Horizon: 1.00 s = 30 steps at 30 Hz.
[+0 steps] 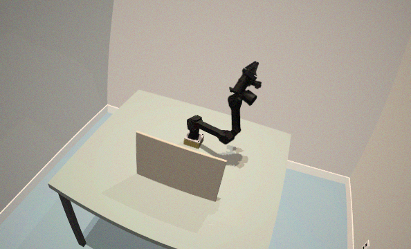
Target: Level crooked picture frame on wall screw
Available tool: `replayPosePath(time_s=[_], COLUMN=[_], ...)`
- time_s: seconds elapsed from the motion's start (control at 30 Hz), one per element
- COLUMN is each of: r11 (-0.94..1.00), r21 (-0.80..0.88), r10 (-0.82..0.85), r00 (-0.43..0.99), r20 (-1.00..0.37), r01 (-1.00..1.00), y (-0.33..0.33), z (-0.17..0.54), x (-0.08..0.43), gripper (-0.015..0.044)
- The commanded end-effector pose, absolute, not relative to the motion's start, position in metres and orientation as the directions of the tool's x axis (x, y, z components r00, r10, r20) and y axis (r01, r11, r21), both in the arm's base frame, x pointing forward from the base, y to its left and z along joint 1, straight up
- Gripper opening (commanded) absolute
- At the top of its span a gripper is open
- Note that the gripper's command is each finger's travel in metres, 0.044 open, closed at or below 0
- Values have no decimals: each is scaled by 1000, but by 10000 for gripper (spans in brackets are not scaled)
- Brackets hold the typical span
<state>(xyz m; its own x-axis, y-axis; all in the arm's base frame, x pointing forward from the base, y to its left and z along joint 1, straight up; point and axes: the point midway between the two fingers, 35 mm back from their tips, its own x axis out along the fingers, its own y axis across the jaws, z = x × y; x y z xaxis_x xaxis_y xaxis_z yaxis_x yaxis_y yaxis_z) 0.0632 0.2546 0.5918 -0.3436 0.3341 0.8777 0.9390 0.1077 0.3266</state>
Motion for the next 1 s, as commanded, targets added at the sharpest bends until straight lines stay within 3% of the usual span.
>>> replayPosePath(time_s=[0.0, 0.17, 0.5, 0.73, 0.97], r11=[111, 239, 630, 727, 627], r21=[327, 359, 510, 643, 776], r10=[331, 208, -290, -599, -770], r00=[-346, -409, -432, -236, 94], r20=[878, 888, 854, 765, 631], r01=[938, 902, 586, 241, -71], y=[254, 229, 101, 0, -77], z=[592, 591, 567, 530, 475], x=[62, 18, -78, -77, -24], gripper=[374, 260, 260, 260, 260])
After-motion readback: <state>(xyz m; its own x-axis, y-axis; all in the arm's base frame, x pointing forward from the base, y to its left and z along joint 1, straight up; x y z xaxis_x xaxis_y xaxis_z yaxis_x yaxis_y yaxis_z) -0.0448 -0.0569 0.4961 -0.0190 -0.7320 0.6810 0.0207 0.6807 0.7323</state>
